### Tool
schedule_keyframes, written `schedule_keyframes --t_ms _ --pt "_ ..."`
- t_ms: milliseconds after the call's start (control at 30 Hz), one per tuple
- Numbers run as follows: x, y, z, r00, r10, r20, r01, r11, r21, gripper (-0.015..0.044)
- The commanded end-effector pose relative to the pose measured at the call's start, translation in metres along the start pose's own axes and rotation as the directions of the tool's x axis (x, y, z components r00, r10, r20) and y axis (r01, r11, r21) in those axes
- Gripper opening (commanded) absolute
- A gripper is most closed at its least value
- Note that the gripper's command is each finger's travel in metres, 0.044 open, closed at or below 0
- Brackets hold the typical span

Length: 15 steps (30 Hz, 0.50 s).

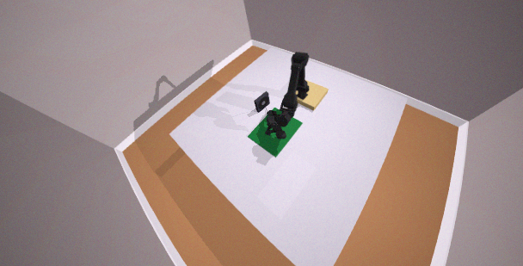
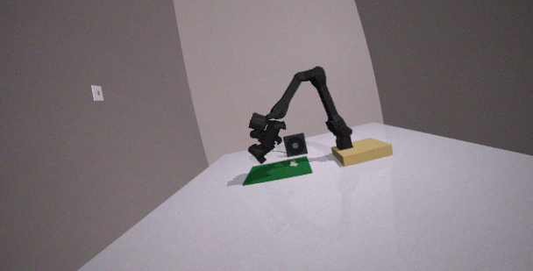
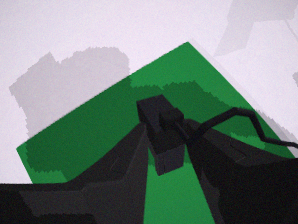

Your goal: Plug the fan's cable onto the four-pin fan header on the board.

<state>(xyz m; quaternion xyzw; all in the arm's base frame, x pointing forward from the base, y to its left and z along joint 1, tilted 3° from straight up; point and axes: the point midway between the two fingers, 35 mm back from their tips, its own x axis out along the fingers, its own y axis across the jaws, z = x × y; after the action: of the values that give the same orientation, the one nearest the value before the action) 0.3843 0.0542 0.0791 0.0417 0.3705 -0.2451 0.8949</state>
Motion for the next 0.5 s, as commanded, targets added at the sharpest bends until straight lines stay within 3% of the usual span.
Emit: schedule_keyframes --t_ms 0,467 --pt "-0.0006 0.0001 -0.0018 1.000 -0.004 0.029 0.004 1.000 -0.007 0.0000" --pt "-0.0045 0.0016 -0.0048 0.990 -0.015 0.140 0.015 1.000 -0.002 0.0000"
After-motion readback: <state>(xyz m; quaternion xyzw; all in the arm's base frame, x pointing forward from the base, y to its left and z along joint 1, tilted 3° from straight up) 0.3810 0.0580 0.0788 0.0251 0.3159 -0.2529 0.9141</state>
